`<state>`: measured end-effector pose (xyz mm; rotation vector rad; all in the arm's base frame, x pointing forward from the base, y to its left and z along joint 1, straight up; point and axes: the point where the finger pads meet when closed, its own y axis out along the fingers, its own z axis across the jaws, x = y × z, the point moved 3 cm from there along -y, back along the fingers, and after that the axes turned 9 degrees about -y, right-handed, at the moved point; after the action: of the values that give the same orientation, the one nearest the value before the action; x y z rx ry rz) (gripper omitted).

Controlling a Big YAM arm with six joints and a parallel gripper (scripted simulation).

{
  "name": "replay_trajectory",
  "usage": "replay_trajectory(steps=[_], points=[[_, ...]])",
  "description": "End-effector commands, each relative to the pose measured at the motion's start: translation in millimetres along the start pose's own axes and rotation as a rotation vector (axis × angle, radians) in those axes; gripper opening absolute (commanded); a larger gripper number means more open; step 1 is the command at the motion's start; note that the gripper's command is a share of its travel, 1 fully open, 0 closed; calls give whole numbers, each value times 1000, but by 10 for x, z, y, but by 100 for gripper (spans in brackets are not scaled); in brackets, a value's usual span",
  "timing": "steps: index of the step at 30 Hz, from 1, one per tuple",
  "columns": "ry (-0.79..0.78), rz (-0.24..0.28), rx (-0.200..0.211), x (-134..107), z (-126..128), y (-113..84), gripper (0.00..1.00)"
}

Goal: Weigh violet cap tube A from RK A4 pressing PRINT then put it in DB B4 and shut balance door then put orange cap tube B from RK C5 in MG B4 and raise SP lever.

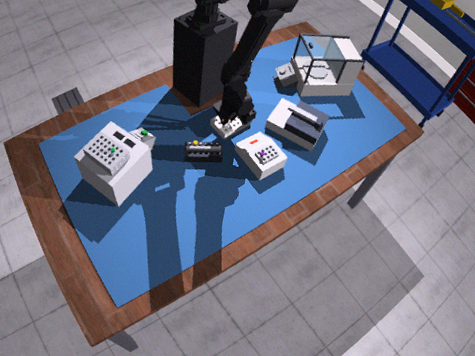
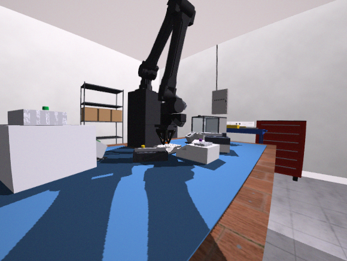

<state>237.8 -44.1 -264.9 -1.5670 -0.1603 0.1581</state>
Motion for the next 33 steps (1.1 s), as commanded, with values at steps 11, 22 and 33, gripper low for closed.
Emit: replay_trajectory(steps=[11,22,33], points=[[1,4,3,-30,16,-6,36],[1,4,3,-30,17,-6,9],[1,4,3,-29,25,-6,9]])
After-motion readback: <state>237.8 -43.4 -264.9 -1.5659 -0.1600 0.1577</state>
